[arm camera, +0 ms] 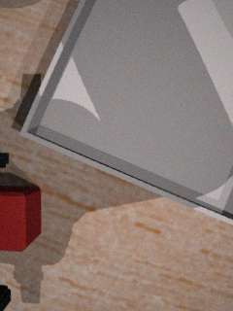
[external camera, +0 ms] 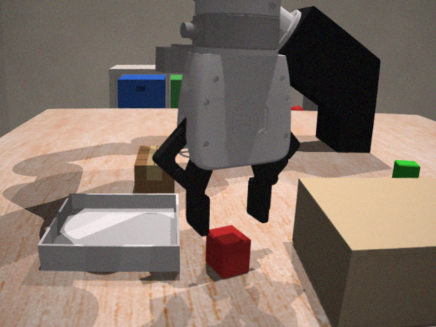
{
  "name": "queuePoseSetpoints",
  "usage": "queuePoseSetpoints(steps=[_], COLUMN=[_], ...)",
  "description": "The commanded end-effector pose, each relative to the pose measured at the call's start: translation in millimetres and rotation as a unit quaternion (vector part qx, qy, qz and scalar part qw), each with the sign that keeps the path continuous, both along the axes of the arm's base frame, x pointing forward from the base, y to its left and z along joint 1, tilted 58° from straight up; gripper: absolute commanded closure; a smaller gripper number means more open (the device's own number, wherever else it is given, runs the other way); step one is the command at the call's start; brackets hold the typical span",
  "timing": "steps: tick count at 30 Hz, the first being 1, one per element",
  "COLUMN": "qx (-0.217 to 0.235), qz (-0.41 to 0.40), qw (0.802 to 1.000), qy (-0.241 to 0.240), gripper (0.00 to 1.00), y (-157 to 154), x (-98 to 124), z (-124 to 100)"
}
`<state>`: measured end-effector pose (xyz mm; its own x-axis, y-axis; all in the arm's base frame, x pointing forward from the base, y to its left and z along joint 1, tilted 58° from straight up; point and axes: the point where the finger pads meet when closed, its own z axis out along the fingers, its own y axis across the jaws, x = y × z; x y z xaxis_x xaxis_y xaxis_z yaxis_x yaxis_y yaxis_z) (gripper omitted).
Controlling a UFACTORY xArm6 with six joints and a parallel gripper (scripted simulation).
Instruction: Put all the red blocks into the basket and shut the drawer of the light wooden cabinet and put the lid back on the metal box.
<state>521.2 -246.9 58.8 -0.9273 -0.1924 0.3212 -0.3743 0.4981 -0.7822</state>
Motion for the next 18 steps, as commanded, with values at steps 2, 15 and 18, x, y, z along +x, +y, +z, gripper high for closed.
queuePoseSetpoints(steps=[2,15,18], qx=[0.000,0.000,0.000], qz=[0.001,0.001,0.001], qw=[1.000,1.000,1.000], qy=[-0.001,-0.001,-0.001], gripper=[0.32,0.32,0.32], y=[-2,-13,-17], x=[1,1,1], z=[-1,-8,-10])
